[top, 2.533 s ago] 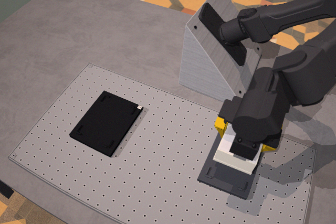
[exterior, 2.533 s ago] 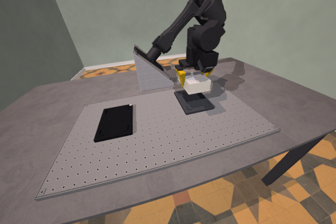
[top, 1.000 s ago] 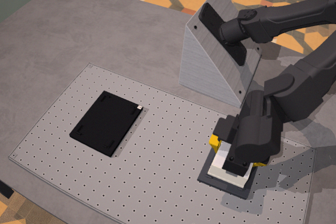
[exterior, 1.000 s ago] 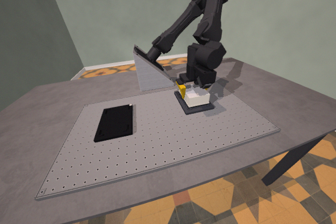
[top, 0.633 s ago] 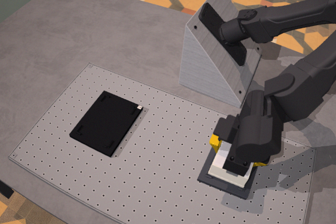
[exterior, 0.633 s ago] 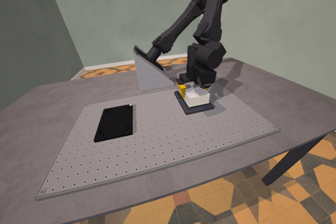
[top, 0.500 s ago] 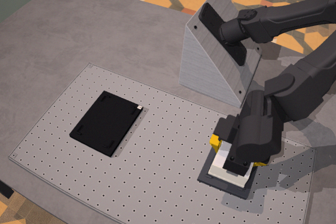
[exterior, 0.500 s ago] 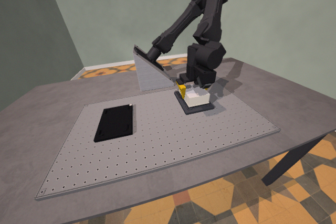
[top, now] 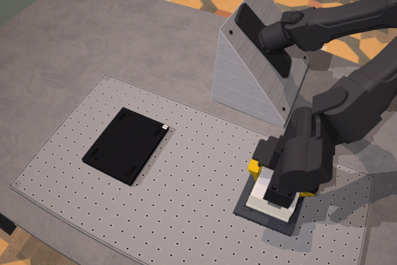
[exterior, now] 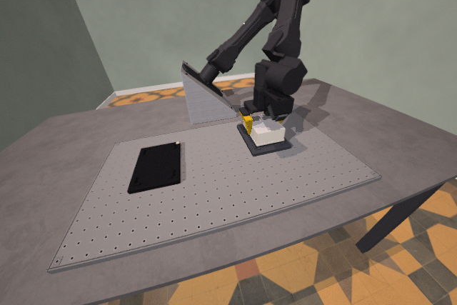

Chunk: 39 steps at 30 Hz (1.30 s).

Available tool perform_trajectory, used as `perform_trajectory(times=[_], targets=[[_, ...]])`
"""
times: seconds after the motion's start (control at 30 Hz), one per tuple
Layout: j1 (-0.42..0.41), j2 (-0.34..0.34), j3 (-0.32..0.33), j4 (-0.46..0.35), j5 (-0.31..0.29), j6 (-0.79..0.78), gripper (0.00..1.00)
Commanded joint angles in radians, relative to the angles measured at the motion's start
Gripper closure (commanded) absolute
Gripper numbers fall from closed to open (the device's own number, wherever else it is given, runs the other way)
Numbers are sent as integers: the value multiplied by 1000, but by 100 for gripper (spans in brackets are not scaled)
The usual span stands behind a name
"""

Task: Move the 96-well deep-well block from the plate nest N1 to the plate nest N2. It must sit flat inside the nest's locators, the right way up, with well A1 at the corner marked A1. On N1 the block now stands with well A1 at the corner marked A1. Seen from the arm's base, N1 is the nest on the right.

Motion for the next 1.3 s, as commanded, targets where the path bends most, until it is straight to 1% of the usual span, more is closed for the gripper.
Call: perform_trajectory(times=[0.0,1.27], targets=[[-5,-6,2,5,1,2,100],[8,0,-12,37,3,20,100]])
